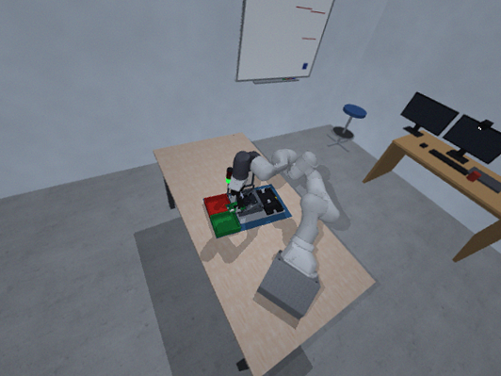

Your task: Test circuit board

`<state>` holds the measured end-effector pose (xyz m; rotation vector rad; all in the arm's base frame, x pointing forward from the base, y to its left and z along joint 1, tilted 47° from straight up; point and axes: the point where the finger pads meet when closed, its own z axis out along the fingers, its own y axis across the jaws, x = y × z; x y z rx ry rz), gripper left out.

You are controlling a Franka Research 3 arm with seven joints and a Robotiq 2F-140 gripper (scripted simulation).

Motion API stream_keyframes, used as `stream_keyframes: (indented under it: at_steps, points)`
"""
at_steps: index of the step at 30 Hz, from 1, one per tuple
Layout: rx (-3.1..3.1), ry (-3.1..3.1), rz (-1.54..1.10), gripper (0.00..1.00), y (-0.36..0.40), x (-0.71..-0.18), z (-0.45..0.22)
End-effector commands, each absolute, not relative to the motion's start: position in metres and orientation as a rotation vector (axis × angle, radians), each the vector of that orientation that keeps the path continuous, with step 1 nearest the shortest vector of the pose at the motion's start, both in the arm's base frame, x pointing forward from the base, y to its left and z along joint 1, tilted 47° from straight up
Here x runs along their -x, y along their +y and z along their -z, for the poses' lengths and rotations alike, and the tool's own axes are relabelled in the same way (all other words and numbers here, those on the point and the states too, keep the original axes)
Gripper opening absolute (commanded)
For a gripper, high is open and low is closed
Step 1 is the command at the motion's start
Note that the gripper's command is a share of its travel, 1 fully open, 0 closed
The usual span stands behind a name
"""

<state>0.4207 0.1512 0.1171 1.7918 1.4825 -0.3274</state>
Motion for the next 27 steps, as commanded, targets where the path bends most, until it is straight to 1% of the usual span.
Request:
stream_keyframes:
  at_steps: [1, 6, 14, 27]
  points:
    - [-1.841, 1.430, 0.278, 0.46, 0.166, -0.422, -0.096]
    - [-1.841, 1.430, 0.278, 0.46, 0.180, -0.421, -0.071]
    - [-1.841, 1.430, 0.278, 0.46, 0.189, -0.420, -0.053]
    - [-1.841, 1.430, 0.278, 0.46, 0.192, -0.420, -0.048]
